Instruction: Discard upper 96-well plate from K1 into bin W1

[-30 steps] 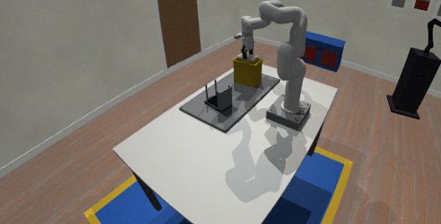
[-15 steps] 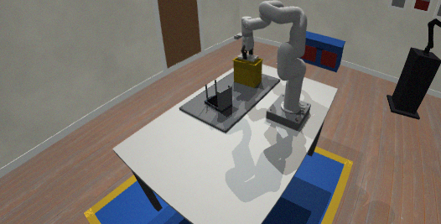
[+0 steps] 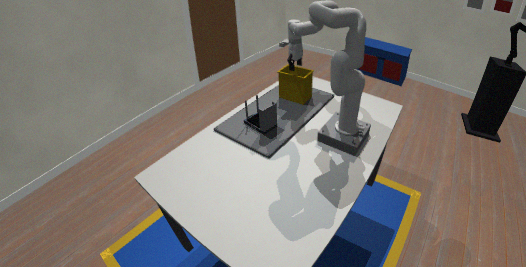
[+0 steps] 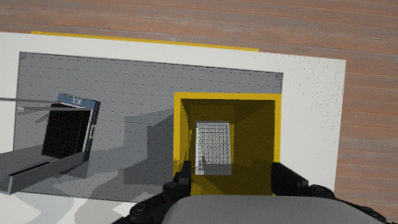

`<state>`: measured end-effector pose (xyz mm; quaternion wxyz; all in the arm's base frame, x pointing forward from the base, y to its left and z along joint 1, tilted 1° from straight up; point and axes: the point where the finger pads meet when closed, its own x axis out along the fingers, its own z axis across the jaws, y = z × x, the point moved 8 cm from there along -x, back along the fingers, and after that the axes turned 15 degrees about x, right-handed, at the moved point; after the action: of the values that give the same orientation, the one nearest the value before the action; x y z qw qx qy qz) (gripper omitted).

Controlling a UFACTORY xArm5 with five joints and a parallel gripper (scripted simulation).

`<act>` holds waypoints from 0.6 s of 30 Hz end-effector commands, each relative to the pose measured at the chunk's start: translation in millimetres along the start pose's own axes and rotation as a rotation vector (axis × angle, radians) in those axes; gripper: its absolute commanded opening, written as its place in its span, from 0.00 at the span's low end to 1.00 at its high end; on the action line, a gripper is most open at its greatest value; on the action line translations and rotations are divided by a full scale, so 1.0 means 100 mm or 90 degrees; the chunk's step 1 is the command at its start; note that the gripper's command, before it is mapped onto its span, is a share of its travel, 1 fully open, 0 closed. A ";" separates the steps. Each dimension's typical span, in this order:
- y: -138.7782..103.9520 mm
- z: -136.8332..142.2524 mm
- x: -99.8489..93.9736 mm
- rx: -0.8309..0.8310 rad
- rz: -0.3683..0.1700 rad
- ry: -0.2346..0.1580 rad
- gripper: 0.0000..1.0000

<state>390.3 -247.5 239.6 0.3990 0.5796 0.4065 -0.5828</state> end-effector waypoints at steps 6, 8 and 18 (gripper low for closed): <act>0.01 0.00 -0.02 0.000 0.003 -0.001 1.00; 0.01 0.00 -0.02 0.000 0.003 -0.001 1.00; 0.01 0.00 -0.10 0.000 0.003 -0.001 1.00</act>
<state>390.1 -247.4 240.3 0.3985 0.5794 0.4069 -0.5830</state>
